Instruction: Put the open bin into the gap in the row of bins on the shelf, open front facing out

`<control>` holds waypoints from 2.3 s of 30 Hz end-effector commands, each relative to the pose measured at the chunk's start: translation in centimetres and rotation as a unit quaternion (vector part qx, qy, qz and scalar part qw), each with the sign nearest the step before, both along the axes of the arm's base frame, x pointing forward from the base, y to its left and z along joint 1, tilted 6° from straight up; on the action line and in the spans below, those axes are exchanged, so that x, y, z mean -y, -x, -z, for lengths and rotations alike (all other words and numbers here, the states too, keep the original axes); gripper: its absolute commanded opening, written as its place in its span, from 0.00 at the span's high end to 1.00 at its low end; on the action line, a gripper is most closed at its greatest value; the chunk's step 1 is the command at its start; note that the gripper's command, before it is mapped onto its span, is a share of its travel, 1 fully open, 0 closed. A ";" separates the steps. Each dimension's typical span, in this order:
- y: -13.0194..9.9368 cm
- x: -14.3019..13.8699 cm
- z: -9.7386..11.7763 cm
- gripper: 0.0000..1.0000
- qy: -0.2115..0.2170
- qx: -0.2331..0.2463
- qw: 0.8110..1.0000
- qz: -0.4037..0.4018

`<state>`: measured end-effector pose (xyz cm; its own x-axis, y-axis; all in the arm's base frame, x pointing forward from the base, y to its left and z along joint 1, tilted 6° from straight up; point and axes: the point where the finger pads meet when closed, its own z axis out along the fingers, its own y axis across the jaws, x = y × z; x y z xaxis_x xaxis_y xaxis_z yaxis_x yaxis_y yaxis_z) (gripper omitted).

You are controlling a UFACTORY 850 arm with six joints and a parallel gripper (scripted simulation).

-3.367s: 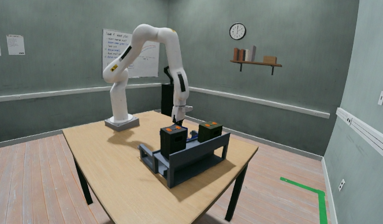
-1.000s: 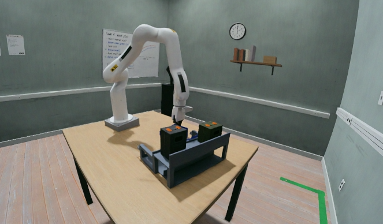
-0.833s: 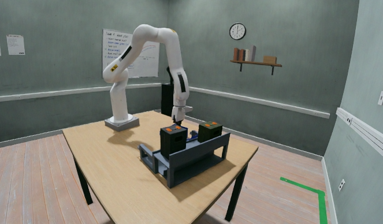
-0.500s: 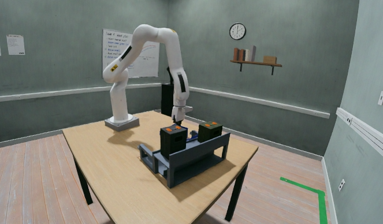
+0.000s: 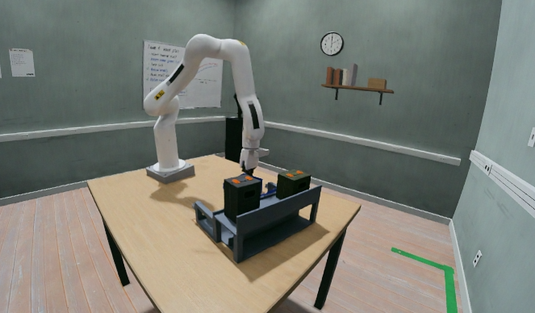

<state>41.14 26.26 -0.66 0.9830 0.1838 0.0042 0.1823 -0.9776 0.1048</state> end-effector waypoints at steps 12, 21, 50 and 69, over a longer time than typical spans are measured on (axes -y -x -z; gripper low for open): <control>-0.1 -0.1 -0.1 1.00 -0.001 0.001 1.000 0.000; -0.1 -0.1 -0.1 1.00 -0.001 0.001 1.000 0.000; 0.0 -0.2 -1.1 1.00 -0.001 0.001 1.000 0.000; 0.0 -0.3 -2.0 1.00 -0.001 0.001 1.000 0.000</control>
<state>41.08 26.45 1.29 0.9830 0.1838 0.0042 0.1823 -0.9776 0.1049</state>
